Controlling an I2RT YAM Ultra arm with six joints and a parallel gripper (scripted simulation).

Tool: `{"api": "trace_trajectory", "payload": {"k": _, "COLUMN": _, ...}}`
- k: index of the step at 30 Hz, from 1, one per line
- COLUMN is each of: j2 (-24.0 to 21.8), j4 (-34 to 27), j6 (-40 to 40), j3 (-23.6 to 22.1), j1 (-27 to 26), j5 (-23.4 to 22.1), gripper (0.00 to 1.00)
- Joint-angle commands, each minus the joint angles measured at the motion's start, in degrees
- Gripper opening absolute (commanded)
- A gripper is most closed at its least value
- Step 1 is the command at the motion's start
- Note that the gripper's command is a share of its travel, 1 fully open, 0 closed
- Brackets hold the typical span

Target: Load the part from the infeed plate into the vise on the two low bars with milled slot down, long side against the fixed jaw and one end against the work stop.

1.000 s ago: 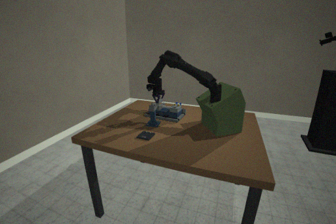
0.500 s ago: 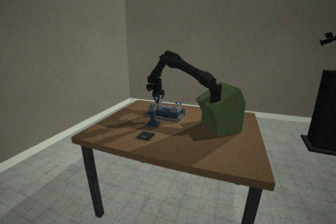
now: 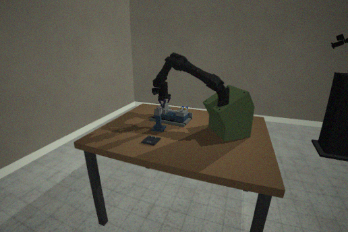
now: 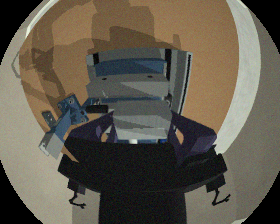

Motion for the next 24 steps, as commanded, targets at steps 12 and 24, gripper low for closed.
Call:
{"api": "trace_trajectory", "payload": {"k": 12, "j2": -1.4, "j4": 1.9, "j6": 0.7, "j3": 0.4, "j1": -0.7, "j5": 0.3, "gripper": 0.00}}
{"api": "trace_trajectory", "payload": {"k": 24, "j2": -1.0, "j4": 2.4, "j6": 0.8, "j3": -0.1, "j1": -0.6, "j5": 0.3, "gripper": 0.00}}
